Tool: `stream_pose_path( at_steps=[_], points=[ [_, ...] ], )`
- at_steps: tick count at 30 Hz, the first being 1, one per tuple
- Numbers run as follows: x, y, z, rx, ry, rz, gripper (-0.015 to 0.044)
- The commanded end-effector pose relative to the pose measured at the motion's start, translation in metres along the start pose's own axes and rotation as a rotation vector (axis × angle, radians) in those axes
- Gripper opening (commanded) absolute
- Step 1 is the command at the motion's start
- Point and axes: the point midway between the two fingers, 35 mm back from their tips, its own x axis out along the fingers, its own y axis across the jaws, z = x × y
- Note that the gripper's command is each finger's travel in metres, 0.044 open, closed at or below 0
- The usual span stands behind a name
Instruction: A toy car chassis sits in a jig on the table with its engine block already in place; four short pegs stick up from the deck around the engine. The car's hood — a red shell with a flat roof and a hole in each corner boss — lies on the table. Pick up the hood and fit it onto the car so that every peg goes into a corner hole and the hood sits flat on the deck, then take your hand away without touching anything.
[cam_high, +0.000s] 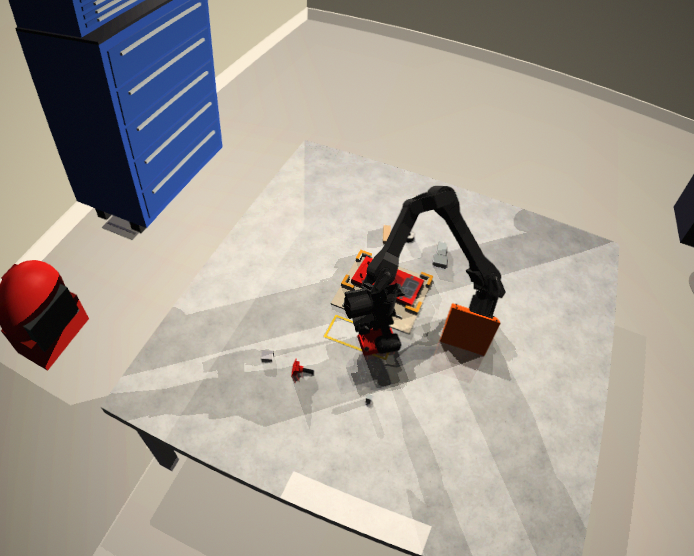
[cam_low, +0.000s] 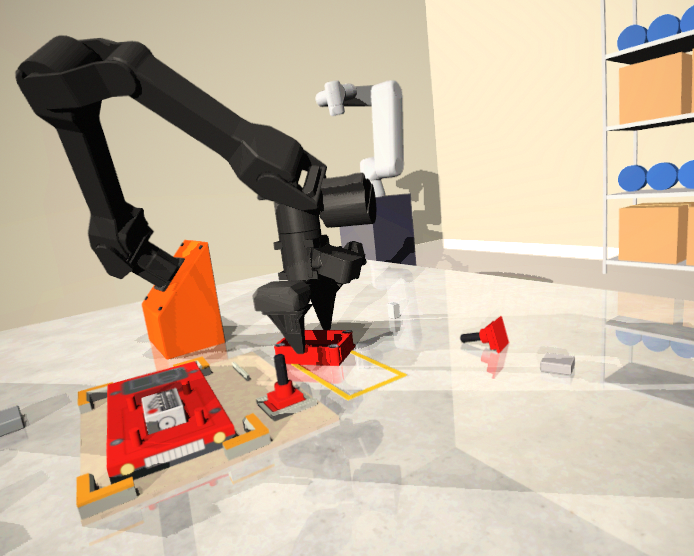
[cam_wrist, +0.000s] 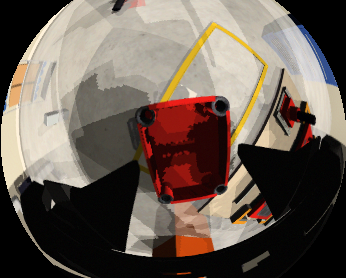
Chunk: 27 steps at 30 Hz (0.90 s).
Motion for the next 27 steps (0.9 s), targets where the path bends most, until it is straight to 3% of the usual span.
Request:
stream_pose_path(
  at_steps=[1,7,10,20,27],
  points=[
    [0.0038,0.0007,-0.0007,-0.009,0.004,-0.005,0.0440],
    [0.0067,0.0006,-0.0009,-0.009,0.004,-0.006,0.0440],
    [0.0035,0.0000,-0.0001,0.000,0.000,0.000,0.0361],
    [0.0035,0.0000,-0.0001,0.000,0.000,0.000,0.0295],
    [-0.0001,0.0001,-0.0001,-0.001,0.000,-0.001,0.0111]
  ],
)
